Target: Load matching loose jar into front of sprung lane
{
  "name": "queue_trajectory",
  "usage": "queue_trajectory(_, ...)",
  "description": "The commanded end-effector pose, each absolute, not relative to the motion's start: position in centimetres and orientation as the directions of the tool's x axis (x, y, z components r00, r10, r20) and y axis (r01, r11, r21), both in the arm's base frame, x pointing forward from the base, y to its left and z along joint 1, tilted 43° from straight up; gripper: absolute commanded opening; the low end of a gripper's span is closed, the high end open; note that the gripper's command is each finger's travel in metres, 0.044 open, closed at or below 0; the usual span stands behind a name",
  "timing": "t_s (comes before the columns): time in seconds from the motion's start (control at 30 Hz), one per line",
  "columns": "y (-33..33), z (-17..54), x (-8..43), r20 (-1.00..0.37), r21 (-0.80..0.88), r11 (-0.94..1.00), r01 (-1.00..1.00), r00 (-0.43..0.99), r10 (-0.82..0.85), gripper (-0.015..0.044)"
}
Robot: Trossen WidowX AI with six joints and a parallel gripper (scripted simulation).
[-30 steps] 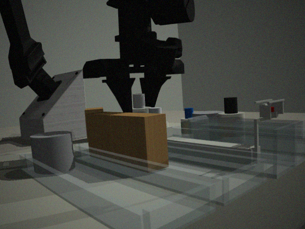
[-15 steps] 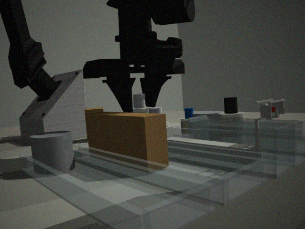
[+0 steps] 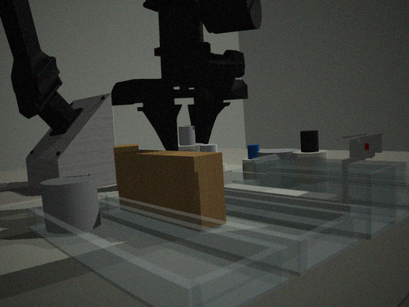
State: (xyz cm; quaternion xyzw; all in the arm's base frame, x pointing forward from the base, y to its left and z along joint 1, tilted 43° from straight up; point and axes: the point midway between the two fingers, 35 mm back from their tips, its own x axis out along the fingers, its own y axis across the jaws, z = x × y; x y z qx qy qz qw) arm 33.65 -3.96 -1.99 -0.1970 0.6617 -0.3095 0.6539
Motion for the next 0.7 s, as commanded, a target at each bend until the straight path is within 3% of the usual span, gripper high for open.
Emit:
queue_trajectory(0.0, -4.11, -1.69, 34.36, -0.737, -0.672, 0.724, 0.158, -0.046, -0.674, 0.0)
queue_trajectory(0.67, -4.15, -1.67, 34.61, -0.737, -0.672, 0.724, 0.158, -0.046, -0.674, 0.0)
